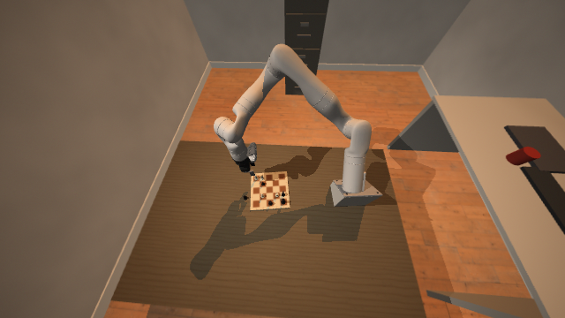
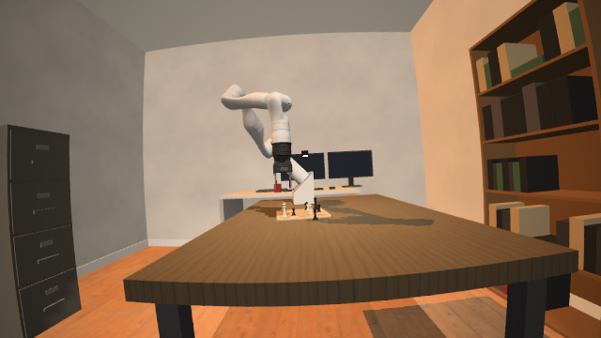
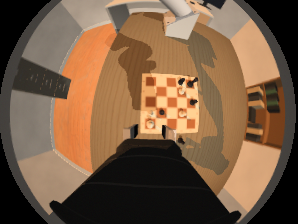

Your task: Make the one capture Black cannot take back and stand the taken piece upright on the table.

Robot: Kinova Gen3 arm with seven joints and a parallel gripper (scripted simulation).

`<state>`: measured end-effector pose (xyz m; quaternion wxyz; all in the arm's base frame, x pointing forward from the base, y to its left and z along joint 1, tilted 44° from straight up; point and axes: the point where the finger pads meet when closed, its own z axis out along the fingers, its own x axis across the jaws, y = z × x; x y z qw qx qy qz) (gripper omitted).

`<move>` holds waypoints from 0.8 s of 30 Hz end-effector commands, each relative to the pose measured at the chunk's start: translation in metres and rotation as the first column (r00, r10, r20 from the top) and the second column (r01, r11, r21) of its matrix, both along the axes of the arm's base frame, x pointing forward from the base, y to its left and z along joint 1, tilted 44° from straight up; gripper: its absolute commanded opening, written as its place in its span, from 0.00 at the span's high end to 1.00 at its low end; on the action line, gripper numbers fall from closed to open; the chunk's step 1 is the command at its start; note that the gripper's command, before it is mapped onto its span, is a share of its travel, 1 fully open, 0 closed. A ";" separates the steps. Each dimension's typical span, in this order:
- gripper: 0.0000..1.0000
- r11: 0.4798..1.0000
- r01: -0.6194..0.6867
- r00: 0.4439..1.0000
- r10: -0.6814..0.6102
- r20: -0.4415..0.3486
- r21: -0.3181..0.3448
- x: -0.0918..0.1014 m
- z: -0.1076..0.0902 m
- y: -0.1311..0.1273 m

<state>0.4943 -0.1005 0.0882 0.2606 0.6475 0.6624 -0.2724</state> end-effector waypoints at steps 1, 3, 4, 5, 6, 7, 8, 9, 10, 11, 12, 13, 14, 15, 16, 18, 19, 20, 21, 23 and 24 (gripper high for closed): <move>0.00 1.000 -0.002 1.000 0.002 0.002 0.001 0.001 0.002 0.002; 0.00 1.000 -0.002 1.000 0.002 0.002 0.001 0.001 0.004 0.004; 0.00 1.000 -0.002 1.000 0.002 0.002 0.001 0.001 0.006 0.006; 0.00 1.000 -0.002 1.000 0.002 0.002 0.001 0.001 0.007 0.008; 0.00 1.000 -0.002 1.000 0.002 0.002 0.001 0.001 0.009 0.010; 0.00 1.000 -0.002 1.000 0.002 0.002 0.001 0.001 0.012 0.012; 0.00 1.000 -0.002 1.000 0.002 0.002 0.001 0.001 0.014 0.014; 0.00 1.000 -0.002 1.000 0.002 0.002 0.001 0.001 0.016 0.016; 0.00 1.000 -0.002 1.000 0.002 0.002 0.001 0.001 0.016 0.016; 0.00 1.000 -0.002 1.000 0.002 0.002 0.001 0.001 0.016 0.016; 0.00 1.000 -0.002 1.000 0.002 0.002 0.001 0.001 0.019 0.019; 0.00 1.000 -0.002 1.000 0.002 0.002 0.001 0.001 0.021 0.021; 0.00 1.000 -0.002 1.000 0.002 0.002 0.001 0.001 0.024 0.024; 0.00 1.000 -0.002 1.000 0.002 0.002 0.001 0.001 0.027 0.026; 0.00 1.000 -0.002 1.000 0.002 0.002 0.001 0.001 0.029 0.029; 0.00 1.000 -0.002 1.000 0.002 0.002 0.001 0.001 0.033 0.033; 0.00 1.000 -0.002 1.000 0.002 0.002 0.001 0.001 0.035 0.035; 0.00 1.000 -0.002 1.000 0.002 0.002 0.001 0.001 0.037 0.036; 0.00 1.000 -0.002 1.000 0.002 0.002 0.001 0.001 0.038 0.038; 0.00 1.000 -0.002 1.000 0.002 0.002 0.001 0.001 0.040 0.040; 0.00 1.000 -0.002 1.000 0.002 0.002 0.001 0.001 0.041 0.040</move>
